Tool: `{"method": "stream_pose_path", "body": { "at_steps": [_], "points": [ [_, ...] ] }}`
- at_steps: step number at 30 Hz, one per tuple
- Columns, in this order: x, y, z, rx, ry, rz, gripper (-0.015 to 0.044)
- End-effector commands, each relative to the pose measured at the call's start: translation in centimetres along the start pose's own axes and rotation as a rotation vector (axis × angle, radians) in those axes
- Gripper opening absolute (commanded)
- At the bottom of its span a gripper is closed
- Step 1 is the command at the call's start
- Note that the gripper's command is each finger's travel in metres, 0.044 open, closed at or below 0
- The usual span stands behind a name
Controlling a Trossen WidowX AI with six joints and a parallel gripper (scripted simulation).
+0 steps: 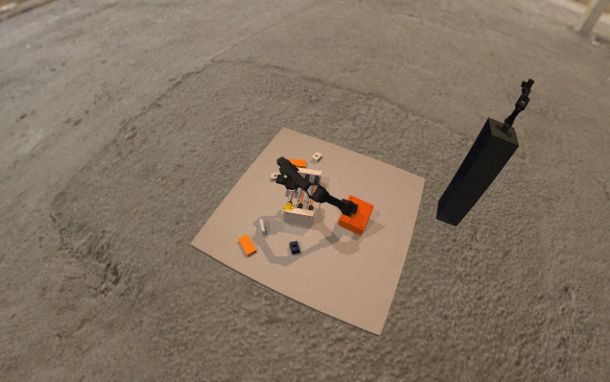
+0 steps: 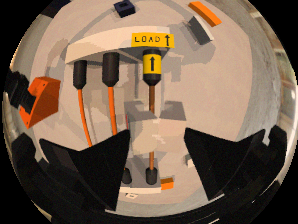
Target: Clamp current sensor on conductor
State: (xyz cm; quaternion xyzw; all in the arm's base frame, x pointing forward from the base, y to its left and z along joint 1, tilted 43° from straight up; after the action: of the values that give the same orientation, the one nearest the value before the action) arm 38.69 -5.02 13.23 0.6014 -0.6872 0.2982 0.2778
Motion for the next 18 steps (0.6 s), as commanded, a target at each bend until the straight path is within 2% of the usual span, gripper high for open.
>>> {"method": "stream_pose_path", "body": {
  "at_steps": [1, 18],
  "points": [
    [-0.8, 0.0, -0.1, -0.002, -0.007, -0.002, 0.0000],
    [-3.6, 0.0, -0.1, -0.001, -0.008, -0.001, 0.0000]
  ]
}}
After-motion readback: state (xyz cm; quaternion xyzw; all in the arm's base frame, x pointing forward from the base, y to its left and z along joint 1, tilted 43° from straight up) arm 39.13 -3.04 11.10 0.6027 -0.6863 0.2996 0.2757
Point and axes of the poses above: the point midway between the two fingers, 35 mm back from their tips, its own x axis back along the fingers, its own y axis across the jaws, z = x × y, the point moved 1 cm from there along x, back along the fingers, and after that the axes turned 15 degrees about -x, right-handed, at the moved point
